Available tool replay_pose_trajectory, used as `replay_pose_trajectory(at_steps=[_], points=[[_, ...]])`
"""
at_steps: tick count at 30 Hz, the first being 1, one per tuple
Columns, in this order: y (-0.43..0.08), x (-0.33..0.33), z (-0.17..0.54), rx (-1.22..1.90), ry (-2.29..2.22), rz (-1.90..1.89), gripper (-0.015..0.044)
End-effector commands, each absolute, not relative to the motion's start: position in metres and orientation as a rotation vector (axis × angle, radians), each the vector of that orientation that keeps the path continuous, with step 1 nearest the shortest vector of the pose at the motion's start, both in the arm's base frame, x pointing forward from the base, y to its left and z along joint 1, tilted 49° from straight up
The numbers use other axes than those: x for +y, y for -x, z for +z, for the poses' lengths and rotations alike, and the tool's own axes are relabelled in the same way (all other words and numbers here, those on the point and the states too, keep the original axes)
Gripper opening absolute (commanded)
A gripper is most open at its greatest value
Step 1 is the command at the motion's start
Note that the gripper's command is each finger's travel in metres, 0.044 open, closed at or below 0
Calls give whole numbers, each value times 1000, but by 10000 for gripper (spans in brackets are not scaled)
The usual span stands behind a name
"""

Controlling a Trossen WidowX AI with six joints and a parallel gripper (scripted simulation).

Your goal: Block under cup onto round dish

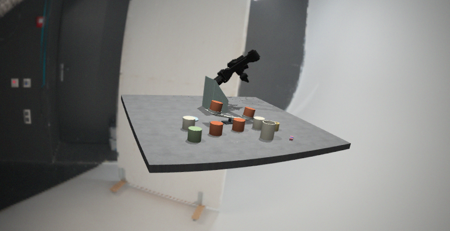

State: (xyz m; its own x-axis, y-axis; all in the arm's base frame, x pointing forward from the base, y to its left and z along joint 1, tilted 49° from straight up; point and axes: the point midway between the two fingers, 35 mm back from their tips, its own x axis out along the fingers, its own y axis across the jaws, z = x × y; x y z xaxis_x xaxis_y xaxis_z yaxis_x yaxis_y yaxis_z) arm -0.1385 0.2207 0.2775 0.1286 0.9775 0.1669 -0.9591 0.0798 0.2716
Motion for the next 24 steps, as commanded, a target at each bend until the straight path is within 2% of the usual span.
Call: replay_pose_trajectory(at_steps=[1,2,24], points=[[138,221,278,62,-348,1449,426],[138,222,278,58,-345,1447,440],[70,295,265,-187,-10,1271,440]])
